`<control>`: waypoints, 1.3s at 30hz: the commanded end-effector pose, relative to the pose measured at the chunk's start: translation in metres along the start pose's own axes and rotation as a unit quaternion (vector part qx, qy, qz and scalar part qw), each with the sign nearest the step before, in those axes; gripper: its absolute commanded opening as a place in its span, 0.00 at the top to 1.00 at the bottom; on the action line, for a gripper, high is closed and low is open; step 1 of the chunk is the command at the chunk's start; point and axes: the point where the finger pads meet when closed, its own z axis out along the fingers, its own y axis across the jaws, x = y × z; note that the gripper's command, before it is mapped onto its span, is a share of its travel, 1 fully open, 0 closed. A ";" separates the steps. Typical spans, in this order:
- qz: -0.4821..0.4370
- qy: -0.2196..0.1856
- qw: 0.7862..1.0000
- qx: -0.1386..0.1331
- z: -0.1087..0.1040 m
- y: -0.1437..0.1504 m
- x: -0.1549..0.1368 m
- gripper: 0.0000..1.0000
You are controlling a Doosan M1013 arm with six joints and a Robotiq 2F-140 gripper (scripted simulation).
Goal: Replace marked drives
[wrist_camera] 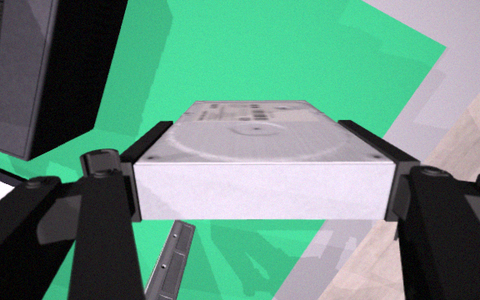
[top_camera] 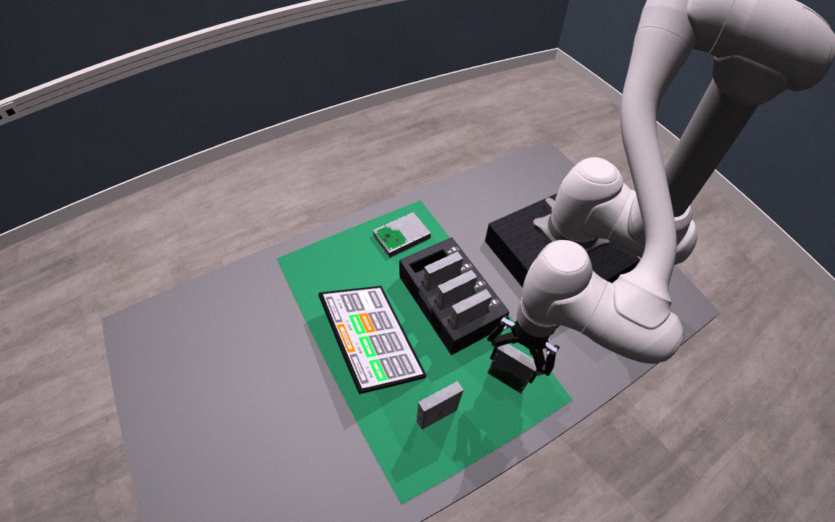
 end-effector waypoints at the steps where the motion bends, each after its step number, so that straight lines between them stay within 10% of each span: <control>1: 0.000 -0.001 1.000 0.000 -0.006 0.000 -0.001 0.90; 39: 0.000 -0.001 1.000 0.000 -0.120 0.000 0.000 0.90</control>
